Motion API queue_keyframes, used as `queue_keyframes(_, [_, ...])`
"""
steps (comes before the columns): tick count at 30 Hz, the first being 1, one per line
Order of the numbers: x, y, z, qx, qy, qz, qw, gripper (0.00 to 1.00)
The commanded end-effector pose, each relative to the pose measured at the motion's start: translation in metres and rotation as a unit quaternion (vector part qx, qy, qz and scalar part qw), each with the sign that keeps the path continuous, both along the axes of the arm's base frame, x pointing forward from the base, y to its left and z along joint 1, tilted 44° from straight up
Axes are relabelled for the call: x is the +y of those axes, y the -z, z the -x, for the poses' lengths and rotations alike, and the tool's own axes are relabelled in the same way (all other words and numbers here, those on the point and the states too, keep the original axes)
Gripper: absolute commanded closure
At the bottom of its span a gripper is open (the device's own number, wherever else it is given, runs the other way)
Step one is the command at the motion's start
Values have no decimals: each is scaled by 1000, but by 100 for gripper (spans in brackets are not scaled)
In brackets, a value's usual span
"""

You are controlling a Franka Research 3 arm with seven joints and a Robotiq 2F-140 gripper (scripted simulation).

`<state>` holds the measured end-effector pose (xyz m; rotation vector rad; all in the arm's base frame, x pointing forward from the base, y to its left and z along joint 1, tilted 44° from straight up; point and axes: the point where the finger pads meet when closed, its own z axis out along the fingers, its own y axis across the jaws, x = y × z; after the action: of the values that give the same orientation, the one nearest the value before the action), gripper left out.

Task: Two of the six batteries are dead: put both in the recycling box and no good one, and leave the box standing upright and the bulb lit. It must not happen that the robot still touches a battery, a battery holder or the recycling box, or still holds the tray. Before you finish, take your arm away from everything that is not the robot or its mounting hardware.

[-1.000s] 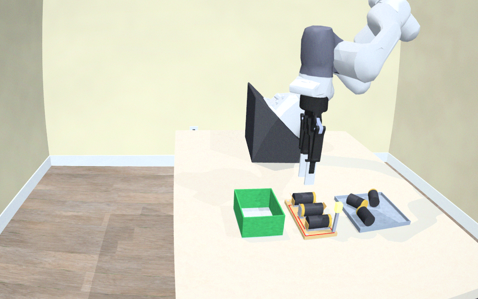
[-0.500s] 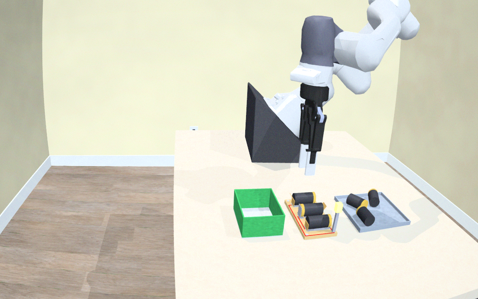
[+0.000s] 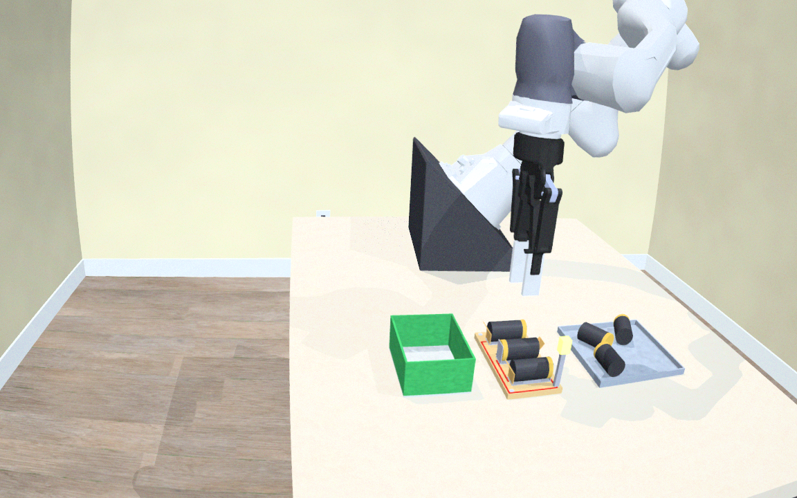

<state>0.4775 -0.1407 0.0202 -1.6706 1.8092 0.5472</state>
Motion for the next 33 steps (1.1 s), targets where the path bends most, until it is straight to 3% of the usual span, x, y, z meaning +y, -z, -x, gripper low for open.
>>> queue_keyframes(1, [4, -1, -7, 19, 12, -10, 1000, 71])
queue_keyframes(25, [5, -1, -7, 21, 14, -10, 1000, 71])
queue_keyframes(30, [39, 35, -15, 21, 14, -10, 1000, 71])
queue_keyframes(33, [47, 44, -16, 21, 14, -10, 1000, 71])
